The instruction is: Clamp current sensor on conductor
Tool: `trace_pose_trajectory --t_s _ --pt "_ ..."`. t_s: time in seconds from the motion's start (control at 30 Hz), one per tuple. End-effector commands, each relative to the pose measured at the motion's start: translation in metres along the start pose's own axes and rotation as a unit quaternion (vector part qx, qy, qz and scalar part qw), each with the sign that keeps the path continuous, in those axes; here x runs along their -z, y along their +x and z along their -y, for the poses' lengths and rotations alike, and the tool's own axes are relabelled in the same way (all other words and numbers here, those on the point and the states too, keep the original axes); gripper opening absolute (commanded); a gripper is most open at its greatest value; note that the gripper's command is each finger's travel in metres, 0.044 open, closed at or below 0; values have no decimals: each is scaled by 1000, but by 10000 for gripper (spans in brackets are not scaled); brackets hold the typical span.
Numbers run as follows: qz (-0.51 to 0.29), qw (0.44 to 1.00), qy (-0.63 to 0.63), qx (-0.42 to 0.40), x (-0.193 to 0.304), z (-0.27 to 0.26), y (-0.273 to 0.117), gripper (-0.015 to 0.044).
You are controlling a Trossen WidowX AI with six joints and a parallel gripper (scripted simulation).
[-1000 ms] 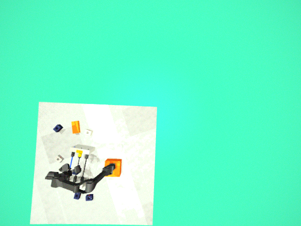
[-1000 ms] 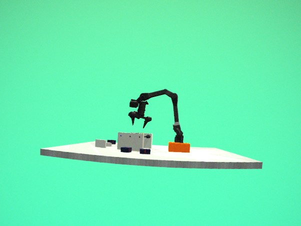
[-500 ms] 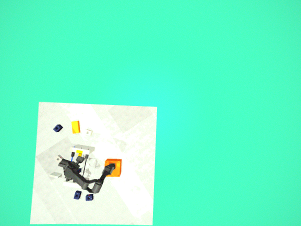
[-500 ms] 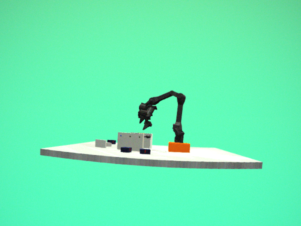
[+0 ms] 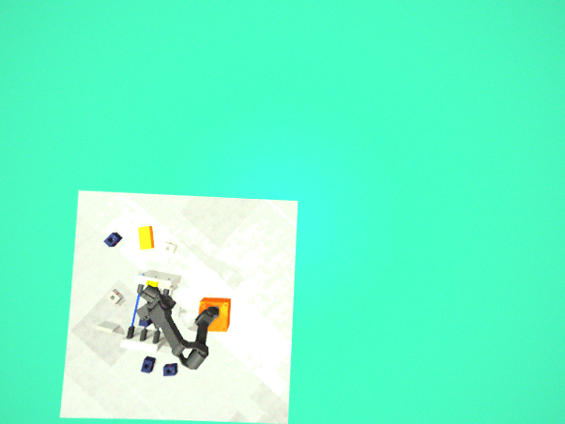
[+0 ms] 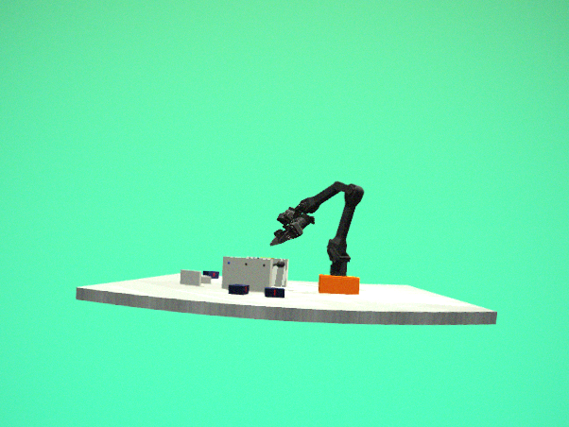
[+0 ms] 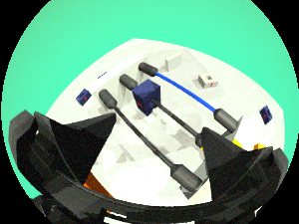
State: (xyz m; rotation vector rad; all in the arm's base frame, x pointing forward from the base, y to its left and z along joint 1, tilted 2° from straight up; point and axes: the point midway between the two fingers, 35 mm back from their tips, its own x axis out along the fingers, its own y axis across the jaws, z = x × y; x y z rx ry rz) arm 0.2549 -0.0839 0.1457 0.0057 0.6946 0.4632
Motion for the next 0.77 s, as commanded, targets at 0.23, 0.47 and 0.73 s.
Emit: trace_pose_trajectory --t_s 0.23,0.47,0.73 --pt "13 999 -33 6 2 -1 -3 440" --pt "13 999 -33 6 2 -1 -3 440" --pt "-15 999 47 0 -2 -1 1 440"
